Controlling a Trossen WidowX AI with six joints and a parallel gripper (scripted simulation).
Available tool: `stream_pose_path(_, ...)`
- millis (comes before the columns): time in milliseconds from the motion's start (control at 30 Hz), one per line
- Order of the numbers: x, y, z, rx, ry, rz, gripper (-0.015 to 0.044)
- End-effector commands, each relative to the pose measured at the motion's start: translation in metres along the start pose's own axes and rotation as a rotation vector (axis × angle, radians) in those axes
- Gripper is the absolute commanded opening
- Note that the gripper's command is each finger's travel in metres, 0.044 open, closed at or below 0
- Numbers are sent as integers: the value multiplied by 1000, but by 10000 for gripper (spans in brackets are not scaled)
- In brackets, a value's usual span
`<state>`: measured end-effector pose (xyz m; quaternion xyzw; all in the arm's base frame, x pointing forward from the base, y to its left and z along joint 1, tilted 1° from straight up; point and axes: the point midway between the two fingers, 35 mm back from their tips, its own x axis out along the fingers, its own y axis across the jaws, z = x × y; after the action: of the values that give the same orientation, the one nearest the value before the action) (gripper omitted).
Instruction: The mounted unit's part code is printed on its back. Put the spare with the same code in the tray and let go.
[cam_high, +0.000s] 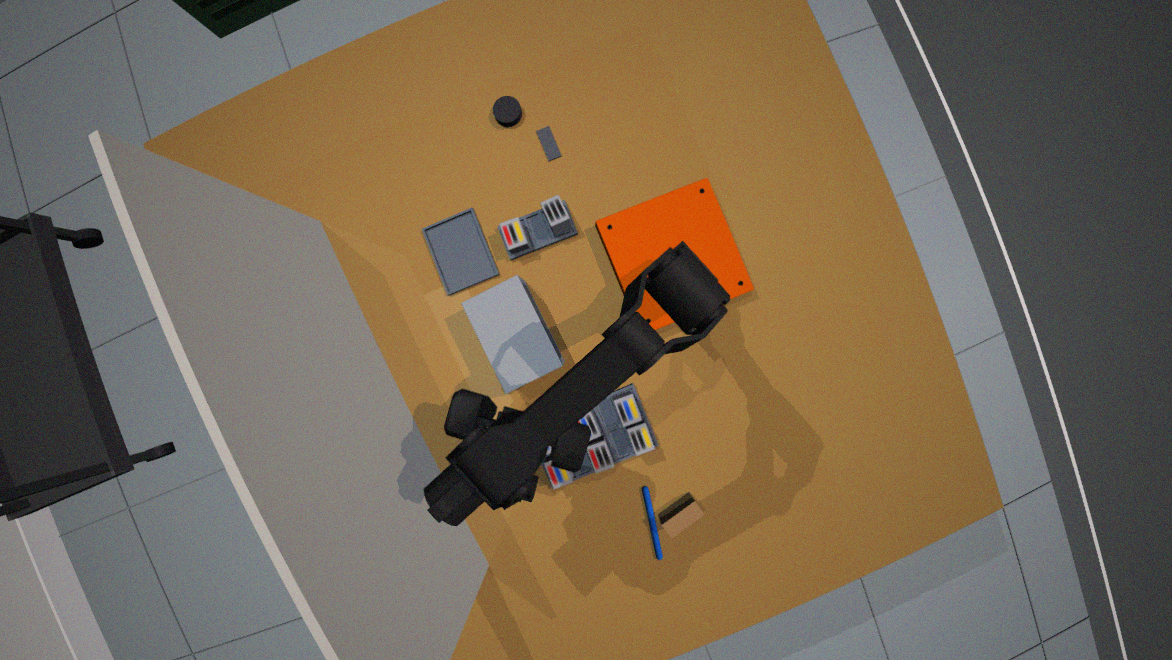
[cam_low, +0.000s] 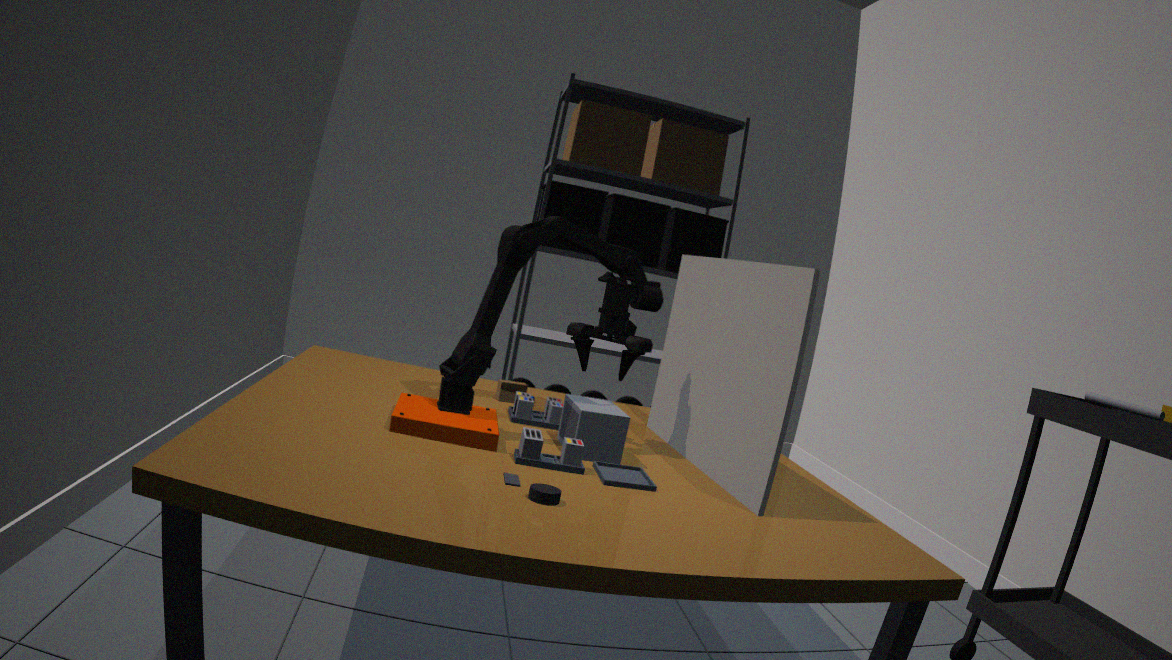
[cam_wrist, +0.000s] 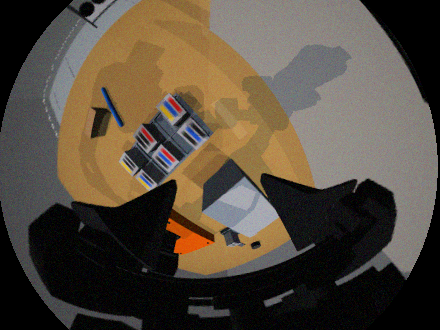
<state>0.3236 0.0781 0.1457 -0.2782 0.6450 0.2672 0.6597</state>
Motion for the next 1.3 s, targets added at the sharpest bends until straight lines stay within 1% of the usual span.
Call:
stream_pose_path(0, 4, 65, 4, -427, 1, 13, 440)
stream_pose_path(67, 5, 93, 2, -625, 0, 16, 440)
stream_pose_path(100, 6, 100, 1, -677, -1, 17, 440)
stream_pose_path(400, 6, 103, 1, -695, -1, 17, 440)
stream_pose_path(500, 19, 100, 3, -695, -1, 17, 361)
stream_pose_path(567, 36, 97, 4, -695, -1, 16, 309)
stream_pose_path(600, 44, 95, 5, -695, -1, 16, 300)
stream_pose_path(967, 48, 95, 5, -695, -1, 16, 300)
stream_pose_path(1267, 62, 95, 6, -695, -1, 16, 300)
